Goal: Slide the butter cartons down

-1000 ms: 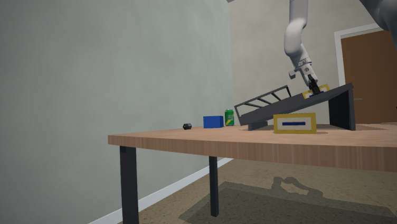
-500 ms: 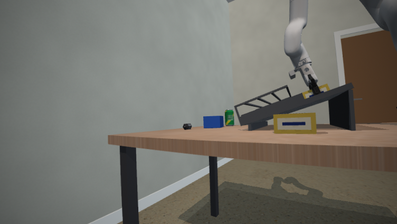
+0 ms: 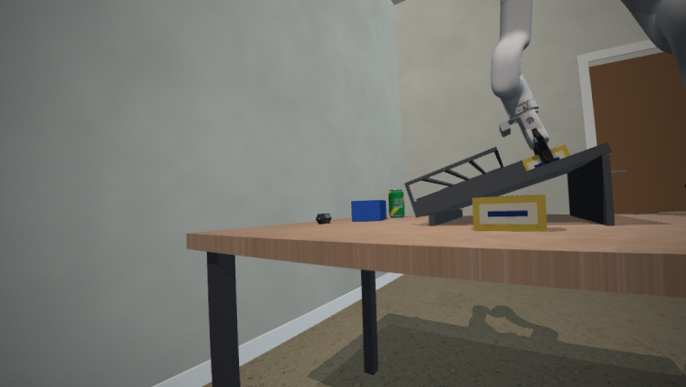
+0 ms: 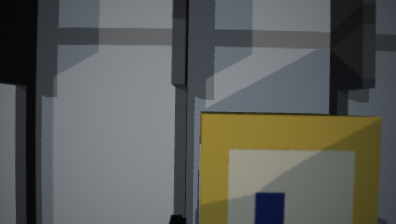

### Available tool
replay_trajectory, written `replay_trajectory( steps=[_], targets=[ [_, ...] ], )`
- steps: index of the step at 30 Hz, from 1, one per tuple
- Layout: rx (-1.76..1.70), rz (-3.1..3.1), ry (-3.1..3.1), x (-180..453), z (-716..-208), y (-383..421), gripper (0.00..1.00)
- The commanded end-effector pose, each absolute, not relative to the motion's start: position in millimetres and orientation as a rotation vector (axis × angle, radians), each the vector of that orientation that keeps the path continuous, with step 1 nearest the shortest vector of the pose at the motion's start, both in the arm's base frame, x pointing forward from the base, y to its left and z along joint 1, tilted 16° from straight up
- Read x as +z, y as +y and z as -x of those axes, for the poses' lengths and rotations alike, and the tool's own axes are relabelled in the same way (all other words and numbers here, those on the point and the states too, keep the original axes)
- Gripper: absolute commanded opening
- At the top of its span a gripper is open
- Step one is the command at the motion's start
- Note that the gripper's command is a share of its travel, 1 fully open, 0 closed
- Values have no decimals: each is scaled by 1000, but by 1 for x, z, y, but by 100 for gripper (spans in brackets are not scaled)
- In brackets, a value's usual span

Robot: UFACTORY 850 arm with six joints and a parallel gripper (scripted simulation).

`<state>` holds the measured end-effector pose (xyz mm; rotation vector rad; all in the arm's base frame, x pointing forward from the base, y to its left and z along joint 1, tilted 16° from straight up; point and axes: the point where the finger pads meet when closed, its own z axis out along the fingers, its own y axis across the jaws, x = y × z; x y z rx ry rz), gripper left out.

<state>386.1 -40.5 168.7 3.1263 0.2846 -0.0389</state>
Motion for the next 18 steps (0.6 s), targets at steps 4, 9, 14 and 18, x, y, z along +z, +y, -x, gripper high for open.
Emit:
replay_trajectory(
  steps=[4,9,14,18],
  targets=[
    [-37,-3126,284,169,-387,-41,89],
    [-37,-3126,284,169,-387,-41,90],
    [-37,-3126,284,169,-387,-41,90],
    [-37,-3126,284,169,-387,-41,90]
  ],
)
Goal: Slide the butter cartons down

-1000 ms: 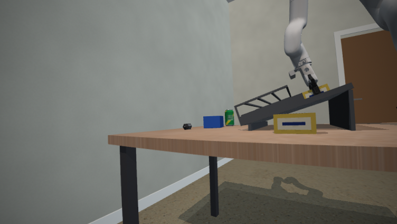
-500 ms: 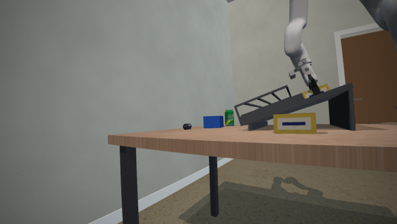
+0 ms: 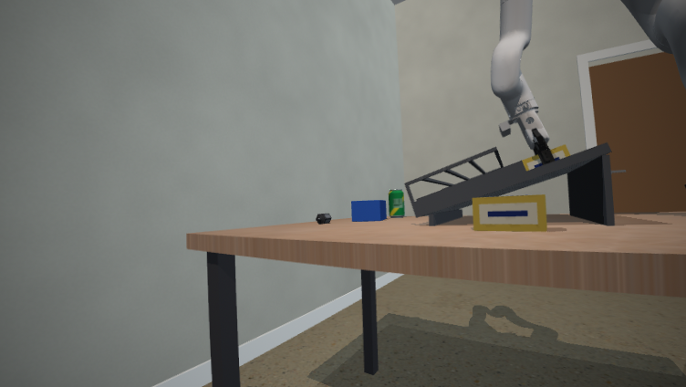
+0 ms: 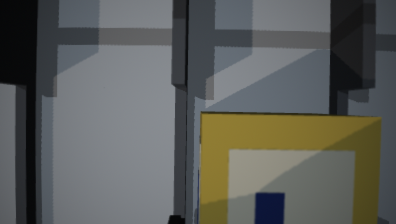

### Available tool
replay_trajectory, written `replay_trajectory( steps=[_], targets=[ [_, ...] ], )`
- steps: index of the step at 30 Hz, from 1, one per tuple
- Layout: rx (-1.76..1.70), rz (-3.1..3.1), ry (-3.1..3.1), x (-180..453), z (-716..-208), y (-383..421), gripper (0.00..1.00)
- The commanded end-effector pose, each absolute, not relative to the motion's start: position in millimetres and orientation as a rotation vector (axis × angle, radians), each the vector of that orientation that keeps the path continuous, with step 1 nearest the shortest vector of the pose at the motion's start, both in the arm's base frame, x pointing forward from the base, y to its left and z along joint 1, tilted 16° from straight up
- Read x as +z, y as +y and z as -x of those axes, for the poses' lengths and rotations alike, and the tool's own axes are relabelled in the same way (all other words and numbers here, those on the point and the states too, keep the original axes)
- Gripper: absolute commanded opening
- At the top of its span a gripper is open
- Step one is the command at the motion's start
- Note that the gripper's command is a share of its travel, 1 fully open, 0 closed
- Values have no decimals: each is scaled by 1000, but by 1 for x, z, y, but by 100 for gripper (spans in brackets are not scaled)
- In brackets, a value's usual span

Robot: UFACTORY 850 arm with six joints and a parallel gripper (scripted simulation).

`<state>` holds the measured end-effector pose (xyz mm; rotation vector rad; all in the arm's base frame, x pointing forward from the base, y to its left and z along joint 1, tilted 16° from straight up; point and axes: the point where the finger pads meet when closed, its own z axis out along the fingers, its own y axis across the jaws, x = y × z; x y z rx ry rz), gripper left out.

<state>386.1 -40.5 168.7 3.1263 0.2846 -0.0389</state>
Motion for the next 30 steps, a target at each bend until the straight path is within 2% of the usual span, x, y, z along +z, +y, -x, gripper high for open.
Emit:
replay_trajectory(
  steps=[1,21,22,30],
  targets=[
    [-37,-3126,284,169,-387,-41,90],
    [-37,-3126,284,169,-387,-41,92],
    [-37,-3126,284,169,-387,-41,100],
    [-37,-3126,284,169,-387,-41,100]
  ],
)
